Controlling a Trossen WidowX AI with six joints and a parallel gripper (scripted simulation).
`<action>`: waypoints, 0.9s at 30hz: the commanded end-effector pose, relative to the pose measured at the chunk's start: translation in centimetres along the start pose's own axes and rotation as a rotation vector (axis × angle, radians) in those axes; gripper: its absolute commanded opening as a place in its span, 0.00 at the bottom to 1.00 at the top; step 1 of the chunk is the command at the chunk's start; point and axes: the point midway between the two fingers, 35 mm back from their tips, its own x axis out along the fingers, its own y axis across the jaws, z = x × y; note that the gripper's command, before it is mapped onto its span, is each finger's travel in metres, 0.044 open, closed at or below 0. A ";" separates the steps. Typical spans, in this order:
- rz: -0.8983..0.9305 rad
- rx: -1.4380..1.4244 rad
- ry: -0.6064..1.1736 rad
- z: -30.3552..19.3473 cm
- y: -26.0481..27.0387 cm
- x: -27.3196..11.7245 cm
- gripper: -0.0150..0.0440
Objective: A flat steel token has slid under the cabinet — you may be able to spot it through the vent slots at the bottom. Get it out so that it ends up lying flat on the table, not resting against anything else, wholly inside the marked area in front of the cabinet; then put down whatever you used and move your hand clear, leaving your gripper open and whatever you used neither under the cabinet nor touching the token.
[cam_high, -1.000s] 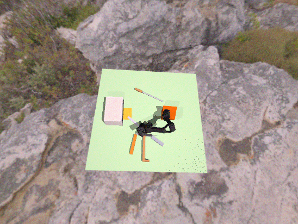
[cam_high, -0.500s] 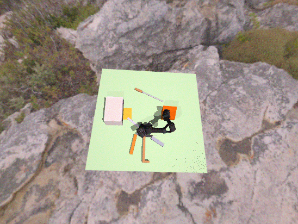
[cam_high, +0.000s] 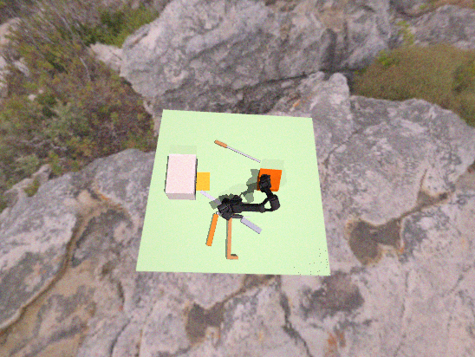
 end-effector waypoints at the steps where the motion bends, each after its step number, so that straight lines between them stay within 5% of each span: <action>1: 0.006 -0.027 -0.002 0.0 0.2 -0.1 0.30; 8: 0.000 -0.005 0.000 0.0 0.0 0.0 0.59; 13: 0.000 -0.008 0.000 0.0 0.0 0.0 0.59; 16: 0.006 -0.008 -0.002 0.0 0.0 0.0 0.71; 27: 0.006 -0.010 -0.002 0.0 0.0 0.1 0.71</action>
